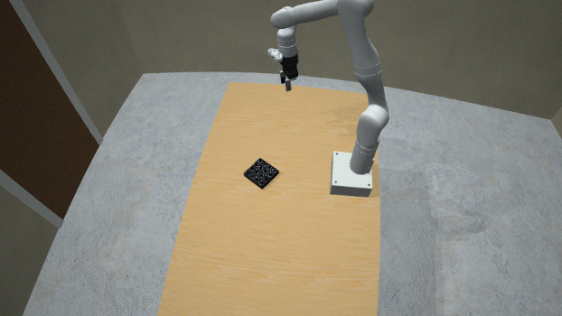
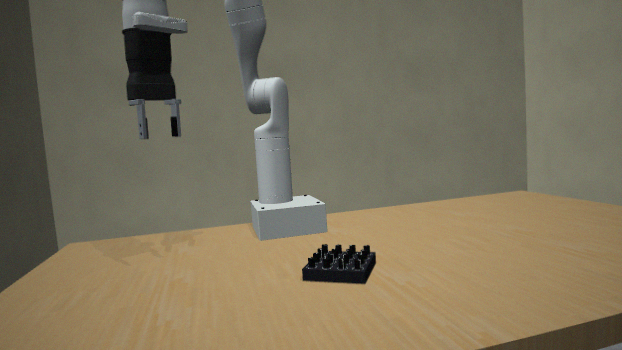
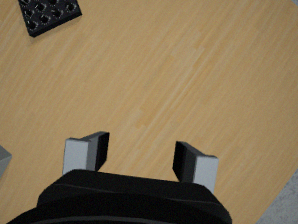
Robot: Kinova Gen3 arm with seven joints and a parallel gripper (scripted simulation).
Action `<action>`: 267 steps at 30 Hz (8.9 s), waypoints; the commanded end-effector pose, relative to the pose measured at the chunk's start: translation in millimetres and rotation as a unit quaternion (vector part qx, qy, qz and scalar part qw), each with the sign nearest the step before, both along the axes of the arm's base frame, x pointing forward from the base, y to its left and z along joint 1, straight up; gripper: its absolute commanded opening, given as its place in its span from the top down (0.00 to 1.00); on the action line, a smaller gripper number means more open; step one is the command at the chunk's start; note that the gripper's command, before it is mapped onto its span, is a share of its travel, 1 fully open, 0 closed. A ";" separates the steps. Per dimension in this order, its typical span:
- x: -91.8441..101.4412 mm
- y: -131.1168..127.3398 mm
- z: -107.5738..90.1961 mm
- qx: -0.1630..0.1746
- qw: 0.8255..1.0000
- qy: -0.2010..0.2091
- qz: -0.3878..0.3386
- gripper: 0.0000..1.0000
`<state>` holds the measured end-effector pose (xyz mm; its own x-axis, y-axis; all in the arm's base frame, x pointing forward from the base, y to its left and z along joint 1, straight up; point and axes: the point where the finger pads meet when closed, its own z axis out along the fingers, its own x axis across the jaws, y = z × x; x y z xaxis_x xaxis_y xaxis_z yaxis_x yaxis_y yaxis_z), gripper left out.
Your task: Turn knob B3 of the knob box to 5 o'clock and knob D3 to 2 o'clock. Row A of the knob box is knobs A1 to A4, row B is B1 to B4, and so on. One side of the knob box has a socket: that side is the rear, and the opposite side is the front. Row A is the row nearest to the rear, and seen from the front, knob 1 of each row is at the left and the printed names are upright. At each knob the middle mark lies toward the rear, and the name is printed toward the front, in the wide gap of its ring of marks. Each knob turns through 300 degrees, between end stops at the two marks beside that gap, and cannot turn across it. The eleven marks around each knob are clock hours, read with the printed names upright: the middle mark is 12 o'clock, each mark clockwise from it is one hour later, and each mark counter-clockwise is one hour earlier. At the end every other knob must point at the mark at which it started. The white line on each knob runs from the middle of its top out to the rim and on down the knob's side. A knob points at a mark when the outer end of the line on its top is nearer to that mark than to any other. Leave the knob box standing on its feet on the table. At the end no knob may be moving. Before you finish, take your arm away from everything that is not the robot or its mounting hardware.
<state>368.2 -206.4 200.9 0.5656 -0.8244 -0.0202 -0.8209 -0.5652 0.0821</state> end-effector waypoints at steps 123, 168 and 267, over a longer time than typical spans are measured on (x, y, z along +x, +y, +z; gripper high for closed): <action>61.0 118.4 -77.1 -0.003 0.978 -0.024 -0.206 0.00; 67.5 161.4 -102.6 -0.003 0.959 -0.029 -0.282 0.00; 60.8 233.5 -144.9 -0.004 0.910 -0.034 -0.414 0.00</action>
<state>428.7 26.0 55.7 -0.2510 -0.9680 -0.0007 -0.9678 0.2510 0.0171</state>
